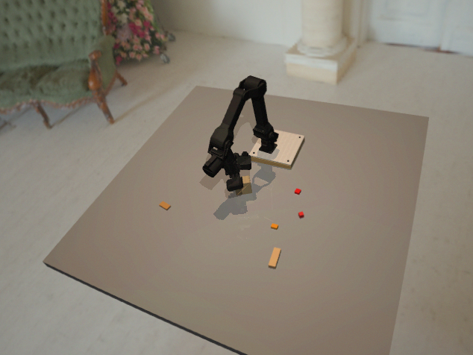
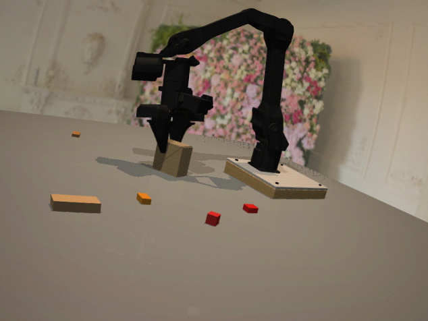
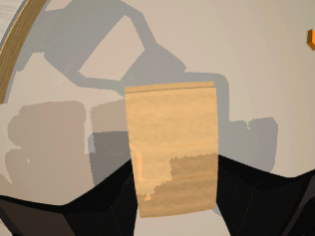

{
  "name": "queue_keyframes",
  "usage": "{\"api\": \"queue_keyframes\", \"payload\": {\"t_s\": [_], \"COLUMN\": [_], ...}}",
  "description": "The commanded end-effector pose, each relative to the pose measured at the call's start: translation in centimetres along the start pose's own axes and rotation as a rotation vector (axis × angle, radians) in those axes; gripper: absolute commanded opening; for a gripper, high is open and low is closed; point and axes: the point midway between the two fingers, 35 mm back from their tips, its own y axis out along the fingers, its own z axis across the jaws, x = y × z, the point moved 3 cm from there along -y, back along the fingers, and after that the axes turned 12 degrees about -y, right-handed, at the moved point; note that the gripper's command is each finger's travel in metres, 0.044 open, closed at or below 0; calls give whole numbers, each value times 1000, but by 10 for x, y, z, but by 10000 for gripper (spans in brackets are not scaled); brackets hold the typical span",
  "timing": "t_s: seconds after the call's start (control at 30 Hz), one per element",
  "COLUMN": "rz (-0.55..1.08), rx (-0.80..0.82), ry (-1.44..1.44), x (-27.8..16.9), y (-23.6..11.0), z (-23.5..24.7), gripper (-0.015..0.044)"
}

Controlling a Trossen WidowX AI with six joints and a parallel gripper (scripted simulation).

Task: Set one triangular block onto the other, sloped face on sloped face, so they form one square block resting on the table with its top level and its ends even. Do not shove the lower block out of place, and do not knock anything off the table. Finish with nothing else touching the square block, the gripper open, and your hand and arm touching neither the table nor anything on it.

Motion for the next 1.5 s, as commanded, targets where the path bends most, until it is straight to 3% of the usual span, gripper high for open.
{"api": "queue_keyframes", "payload": {"t_s": [0.0,0.57,1.13,1.37,1.47], "rz": [-4,-2,0,0,1], "rx": [-6,-6,0,0,0], "ry": [7,7,0,0,0], "x": [0,1,0,0,-4], "y": [1,2,1,-1,-27], "z": [-1,-1,0,0,-3], "gripper": [0,0,440,440,440]}}
